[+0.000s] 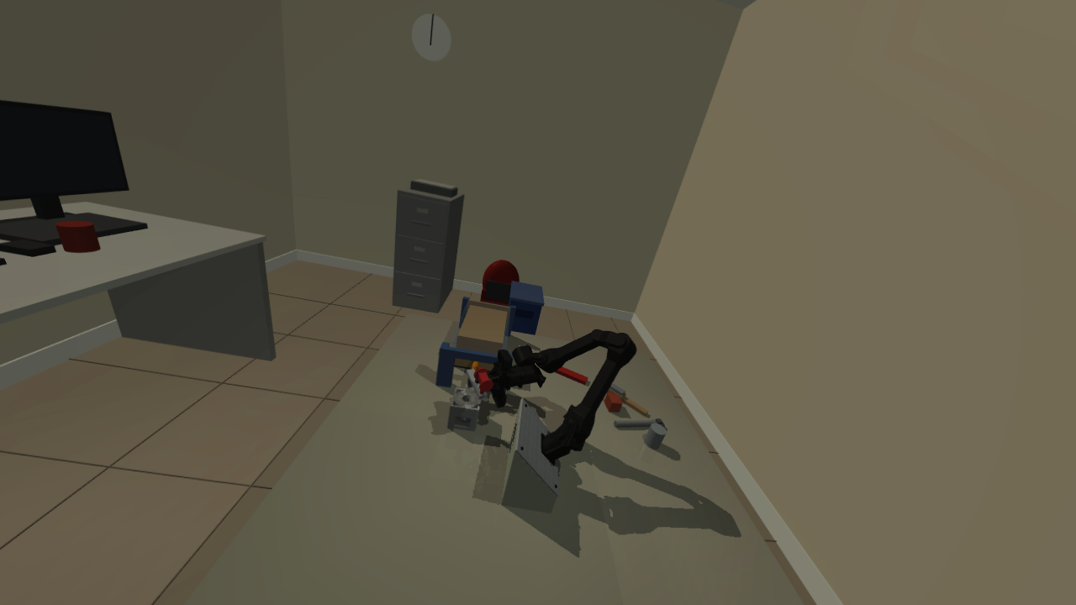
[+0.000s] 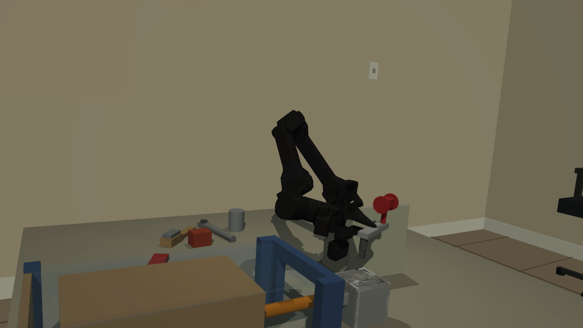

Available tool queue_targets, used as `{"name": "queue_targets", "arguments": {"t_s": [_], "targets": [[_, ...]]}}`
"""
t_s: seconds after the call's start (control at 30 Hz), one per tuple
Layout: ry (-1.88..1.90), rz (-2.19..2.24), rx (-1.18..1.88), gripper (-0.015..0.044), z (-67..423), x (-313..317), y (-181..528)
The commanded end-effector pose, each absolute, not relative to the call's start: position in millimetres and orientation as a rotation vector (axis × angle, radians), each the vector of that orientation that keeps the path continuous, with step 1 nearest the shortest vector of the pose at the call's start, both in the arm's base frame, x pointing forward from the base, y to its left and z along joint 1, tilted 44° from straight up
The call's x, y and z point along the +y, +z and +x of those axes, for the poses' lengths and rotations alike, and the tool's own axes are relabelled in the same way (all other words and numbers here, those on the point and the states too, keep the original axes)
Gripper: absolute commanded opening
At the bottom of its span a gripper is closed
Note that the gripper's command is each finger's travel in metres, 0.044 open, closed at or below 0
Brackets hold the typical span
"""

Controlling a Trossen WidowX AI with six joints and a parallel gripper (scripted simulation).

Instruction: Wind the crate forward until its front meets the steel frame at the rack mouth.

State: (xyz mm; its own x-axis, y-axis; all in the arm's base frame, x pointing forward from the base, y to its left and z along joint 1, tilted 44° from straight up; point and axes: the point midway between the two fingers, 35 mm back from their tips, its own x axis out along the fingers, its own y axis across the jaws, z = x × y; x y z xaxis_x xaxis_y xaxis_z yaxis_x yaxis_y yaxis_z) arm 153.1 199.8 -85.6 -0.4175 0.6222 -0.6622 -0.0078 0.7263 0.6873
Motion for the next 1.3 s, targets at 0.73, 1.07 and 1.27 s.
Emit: {"name": "queue_targets", "arguments": {"t_s": [0.73, 1.07, 1.27], "targets": [[0.783, 0.539, 1.895, 0.0, 147, 183, -110], [0.783, 0.539, 1.895, 0.0, 147, 178, -115], [0.783, 0.538, 1.895, 0.0, 147, 177, -115]]}}
